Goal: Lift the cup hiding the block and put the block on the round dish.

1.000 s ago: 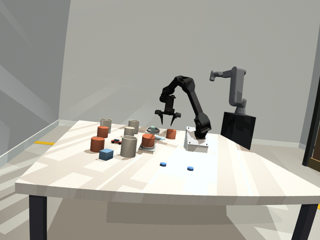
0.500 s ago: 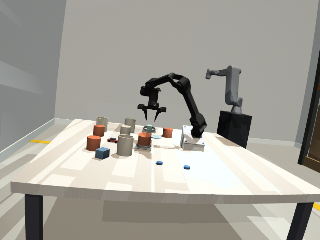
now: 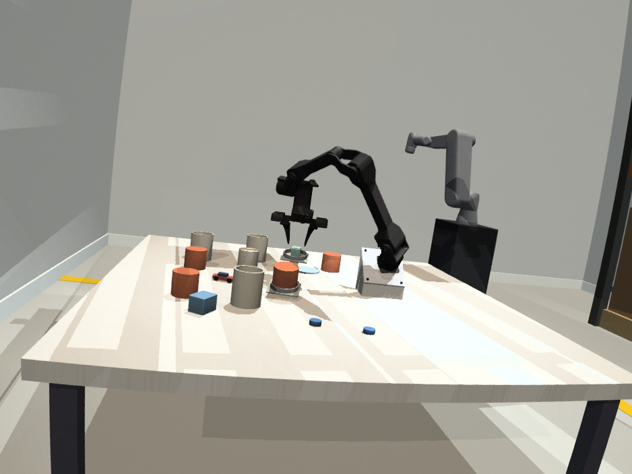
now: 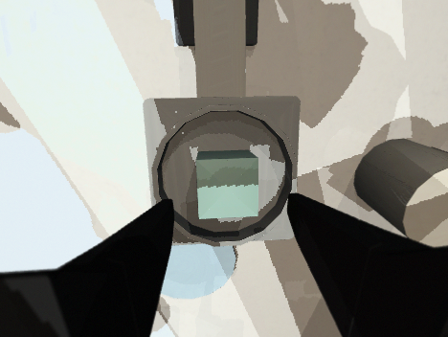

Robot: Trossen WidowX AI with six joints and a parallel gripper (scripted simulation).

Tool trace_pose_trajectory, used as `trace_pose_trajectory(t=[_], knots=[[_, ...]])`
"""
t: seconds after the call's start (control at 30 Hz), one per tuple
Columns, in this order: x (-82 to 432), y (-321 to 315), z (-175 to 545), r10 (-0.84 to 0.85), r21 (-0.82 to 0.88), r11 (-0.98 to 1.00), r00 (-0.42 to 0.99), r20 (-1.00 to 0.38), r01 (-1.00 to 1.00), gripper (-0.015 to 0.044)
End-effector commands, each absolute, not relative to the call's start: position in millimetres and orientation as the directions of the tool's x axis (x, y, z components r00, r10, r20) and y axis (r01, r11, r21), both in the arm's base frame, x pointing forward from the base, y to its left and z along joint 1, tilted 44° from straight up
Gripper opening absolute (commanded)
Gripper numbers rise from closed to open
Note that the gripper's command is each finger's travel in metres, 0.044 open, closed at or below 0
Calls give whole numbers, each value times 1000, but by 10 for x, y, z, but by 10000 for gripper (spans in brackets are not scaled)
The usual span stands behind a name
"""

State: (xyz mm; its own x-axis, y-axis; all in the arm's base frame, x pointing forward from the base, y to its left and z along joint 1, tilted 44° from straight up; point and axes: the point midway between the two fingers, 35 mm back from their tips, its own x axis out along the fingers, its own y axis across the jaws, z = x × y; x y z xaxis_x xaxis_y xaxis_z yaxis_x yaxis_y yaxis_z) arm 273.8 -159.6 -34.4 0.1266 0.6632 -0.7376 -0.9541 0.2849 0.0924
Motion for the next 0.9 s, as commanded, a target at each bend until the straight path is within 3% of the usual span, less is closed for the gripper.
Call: trace_pose_trajectory(t=[0.0,0.53,0.67,0.87], knots=[[2748,-1545,-390,666,95,287,128,-735,-953,260],[2774,-1385,-557,667,94,287,128,-734,-953,260],[2774,-1385,-557,667,94,287,128,-734,-953,155],[2774,-1385,-557,667,94,287,128,-734,-953,115]])
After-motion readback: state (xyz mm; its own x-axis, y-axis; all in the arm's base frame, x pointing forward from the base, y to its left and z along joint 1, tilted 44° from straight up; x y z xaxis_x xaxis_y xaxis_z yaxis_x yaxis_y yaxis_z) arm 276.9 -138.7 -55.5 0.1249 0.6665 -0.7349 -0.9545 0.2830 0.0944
